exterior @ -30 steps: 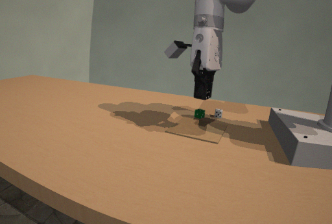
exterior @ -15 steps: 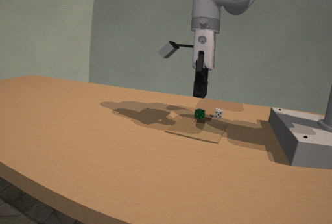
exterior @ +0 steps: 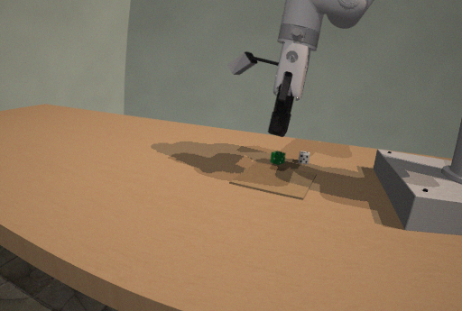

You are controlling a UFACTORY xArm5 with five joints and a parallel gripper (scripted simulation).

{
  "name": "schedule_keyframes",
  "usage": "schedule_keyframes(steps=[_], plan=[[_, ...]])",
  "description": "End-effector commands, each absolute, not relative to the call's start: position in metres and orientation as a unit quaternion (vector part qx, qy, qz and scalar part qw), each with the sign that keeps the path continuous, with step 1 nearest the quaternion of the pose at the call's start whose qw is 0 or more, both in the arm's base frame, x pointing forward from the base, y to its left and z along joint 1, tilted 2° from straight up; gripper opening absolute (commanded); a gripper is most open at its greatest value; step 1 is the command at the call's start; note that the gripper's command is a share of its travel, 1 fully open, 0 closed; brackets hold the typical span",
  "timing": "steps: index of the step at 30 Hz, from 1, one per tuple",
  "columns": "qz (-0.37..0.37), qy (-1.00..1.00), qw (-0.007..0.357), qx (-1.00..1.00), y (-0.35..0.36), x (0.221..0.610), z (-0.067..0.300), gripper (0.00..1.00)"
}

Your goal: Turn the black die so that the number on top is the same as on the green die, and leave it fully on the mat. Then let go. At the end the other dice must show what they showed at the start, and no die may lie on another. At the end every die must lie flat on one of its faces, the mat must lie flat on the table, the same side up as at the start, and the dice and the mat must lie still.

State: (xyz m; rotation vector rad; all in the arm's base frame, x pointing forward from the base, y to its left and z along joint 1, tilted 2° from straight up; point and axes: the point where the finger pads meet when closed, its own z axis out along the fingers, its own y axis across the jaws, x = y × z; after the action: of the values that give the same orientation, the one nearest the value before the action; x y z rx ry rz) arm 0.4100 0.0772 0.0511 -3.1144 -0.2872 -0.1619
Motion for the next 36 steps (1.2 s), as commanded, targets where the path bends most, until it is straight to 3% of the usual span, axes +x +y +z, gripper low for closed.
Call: schedule_keyframes(steps=[1,22,36], plan=[[-0.131,-0.092,0.012,-0.987,0.0752,0.4107,0.0509,0.21],[-0.382,-0.082,0.034,-0.920,0.0731,0.4063,0.0490,0.21],[-0.449,-0.079,0.040,-0.889,0.0726,0.4048,0.0486,0.21]])
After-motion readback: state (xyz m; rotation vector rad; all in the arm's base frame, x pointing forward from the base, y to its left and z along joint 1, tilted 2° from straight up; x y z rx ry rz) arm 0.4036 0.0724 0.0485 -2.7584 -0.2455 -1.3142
